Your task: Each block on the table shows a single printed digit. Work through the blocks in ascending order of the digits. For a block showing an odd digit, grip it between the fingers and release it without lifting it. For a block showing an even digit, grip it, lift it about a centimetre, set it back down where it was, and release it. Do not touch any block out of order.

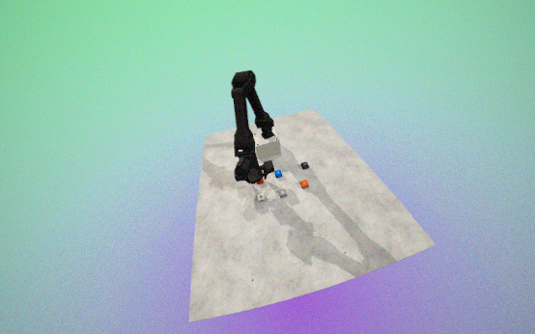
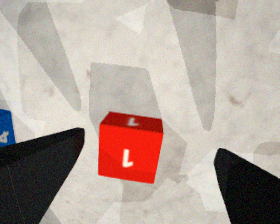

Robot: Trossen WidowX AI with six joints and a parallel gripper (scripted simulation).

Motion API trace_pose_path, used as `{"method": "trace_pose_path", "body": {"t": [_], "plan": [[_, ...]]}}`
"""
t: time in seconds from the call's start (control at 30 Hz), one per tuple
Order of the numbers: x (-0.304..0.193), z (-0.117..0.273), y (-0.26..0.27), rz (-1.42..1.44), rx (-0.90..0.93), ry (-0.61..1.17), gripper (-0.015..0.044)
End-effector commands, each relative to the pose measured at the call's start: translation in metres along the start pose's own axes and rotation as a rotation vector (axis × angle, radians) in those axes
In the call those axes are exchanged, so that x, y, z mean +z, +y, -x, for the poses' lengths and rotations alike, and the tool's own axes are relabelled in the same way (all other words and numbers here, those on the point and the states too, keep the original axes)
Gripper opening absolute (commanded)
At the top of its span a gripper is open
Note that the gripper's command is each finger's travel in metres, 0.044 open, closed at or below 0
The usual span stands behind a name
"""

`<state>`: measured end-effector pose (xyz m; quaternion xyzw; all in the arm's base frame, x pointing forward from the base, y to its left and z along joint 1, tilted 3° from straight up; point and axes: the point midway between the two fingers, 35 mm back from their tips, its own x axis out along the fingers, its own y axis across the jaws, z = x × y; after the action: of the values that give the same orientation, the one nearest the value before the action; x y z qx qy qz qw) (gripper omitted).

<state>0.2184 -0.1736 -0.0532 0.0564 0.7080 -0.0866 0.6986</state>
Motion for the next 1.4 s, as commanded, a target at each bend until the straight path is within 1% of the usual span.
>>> {"method": "trace_pose_path", "body": {"t": [0.0, 0.17, 0.27, 0.7, 1.03, 1.07, 1.2, 1.3, 1.37], "plan": [[0.0, -0.001, 0.0, 0.002, -0.002, 0.0, 0.0269], [0.0, -0.001, 0.0, 0.002, -0.002, 0.0, 0.0138], [0.0, -0.001, 0.0, 0.002, -0.002, 0.0, 0.012], [0.0, -0.001, 0.0, 0.002, -0.002, 0.0, 0.012], [0.0, -0.001, 0.0, 0.002, -0.002, 0.0, 0.0382], [0.0, -0.001, 0.0, 0.002, -0.002, 0.0, 0.04], [0.0, 0.001, 0.0, 0.002, -0.002, 0.0, 0.04], [0.0, 0.027, 0.0, 0.002, -0.002, 0.0, 0.04], [0.0, 0.035, 0.0, 0.002, -0.002, 0.0, 0.04]]}}
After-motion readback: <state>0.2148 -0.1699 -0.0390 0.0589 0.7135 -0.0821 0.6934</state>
